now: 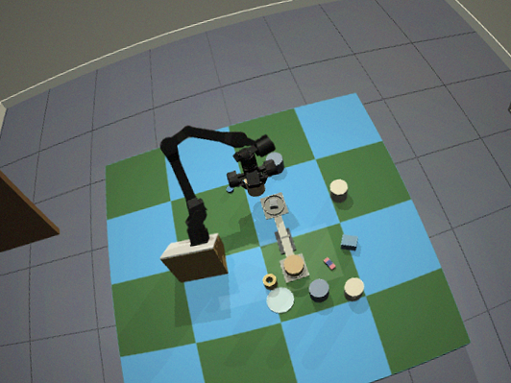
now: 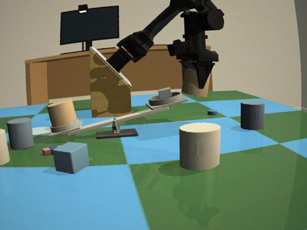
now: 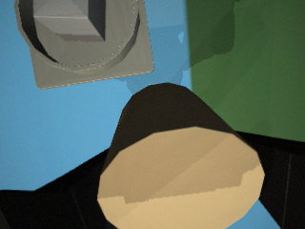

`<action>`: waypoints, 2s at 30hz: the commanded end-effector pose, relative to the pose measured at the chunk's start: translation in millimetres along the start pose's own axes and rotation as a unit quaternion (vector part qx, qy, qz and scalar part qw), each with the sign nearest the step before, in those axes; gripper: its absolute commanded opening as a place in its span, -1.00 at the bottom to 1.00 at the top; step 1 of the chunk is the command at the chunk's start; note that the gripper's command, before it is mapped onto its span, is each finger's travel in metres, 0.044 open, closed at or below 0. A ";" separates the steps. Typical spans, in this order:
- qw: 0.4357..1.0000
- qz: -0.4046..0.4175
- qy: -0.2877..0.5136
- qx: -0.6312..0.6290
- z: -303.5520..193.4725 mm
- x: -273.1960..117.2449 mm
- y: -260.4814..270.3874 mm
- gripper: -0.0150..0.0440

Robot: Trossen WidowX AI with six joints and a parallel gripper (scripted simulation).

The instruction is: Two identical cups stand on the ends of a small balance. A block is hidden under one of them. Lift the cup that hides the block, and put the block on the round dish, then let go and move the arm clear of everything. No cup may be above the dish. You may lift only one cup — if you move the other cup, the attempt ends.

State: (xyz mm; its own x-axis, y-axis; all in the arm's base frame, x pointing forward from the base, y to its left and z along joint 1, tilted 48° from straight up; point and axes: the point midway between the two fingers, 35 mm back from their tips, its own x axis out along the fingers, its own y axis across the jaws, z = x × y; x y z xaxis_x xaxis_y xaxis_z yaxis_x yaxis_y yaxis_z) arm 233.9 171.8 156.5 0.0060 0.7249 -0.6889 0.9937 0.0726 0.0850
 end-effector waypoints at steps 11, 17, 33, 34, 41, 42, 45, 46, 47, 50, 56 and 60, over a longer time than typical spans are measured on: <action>1.000 0.004 0.017 0.004 -29.5 17.1 -25.4 -0.49; 1.000 0.004 0.018 0.003 -30.0 26.3 -25.1 -0.49; 1.000 0.004 0.019 0.004 -31.6 58.9 -25.5 -0.49; 1.000 0.004 0.019 0.004 -31.6 60.1 -25.5 -0.49; 1.000 0.004 0.019 0.004 -32.1 71.6 -25.3 -0.49; 1.000 0.004 0.019 0.004 -32.2 73.2 -25.3 -0.49; 1.000 0.004 0.020 0.004 -32.4 77.9 -25.5 -0.49; 1.000 0.003 0.022 0.001 -33.1 71.4 -25.8 -0.40; 1.000 0.003 0.022 0.001 -33.1 71.4 -25.8 -0.31; 1.000 0.003 0.022 0.001 -33.1 71.4 -25.8 -0.05; 1.000 0.003 0.022 0.001 -33.1 71.4 -25.8 0.49; 1.000 0.003 0.022 0.001 -33.1 71.4 -25.8 0.84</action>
State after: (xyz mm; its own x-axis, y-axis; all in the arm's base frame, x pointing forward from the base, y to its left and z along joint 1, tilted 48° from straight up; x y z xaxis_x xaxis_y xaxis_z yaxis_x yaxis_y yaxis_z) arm 205.2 244.4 129.0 0.0073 0.7545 -0.6563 0.9942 0.0649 0.0857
